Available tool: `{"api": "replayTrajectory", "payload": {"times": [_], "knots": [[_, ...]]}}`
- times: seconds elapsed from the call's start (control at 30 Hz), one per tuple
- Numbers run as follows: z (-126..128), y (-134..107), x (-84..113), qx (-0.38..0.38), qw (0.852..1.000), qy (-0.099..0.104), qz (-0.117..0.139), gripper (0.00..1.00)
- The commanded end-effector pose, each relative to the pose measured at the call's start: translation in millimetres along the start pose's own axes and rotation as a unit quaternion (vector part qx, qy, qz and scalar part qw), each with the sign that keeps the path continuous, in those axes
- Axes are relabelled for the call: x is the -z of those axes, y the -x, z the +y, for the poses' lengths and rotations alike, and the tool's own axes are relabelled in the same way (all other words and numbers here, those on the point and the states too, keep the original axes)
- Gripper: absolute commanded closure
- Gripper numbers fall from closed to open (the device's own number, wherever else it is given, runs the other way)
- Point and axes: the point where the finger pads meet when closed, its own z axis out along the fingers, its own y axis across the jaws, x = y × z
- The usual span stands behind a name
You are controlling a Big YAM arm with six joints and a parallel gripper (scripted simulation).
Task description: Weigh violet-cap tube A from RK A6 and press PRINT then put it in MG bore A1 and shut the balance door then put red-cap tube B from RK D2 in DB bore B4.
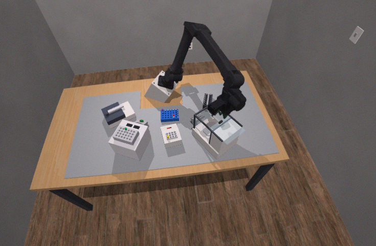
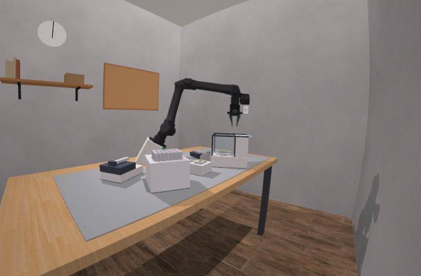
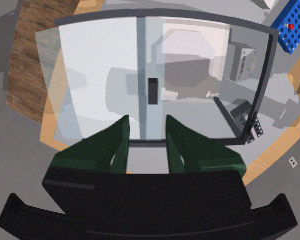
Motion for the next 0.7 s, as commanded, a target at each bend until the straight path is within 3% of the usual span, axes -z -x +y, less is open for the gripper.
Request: {"api": "replayTrajectory", "payload": {"times": [0.0, 0.07, 0.2, 0.67], "knots": [[13, -3, 37.0, 0.011, 0.999, 0.029, -0.007, 0.70], [12, -4, 36.9, 0.013, 0.999, 0.028, -0.007, 0.70], [-4, -1, 16.9, 0.006, 1.000, 0.003, -0.001, 0.70], [-4, 0, 20.0, 0.004, 1.000, 0.007, -0.002, 0.70]]}}
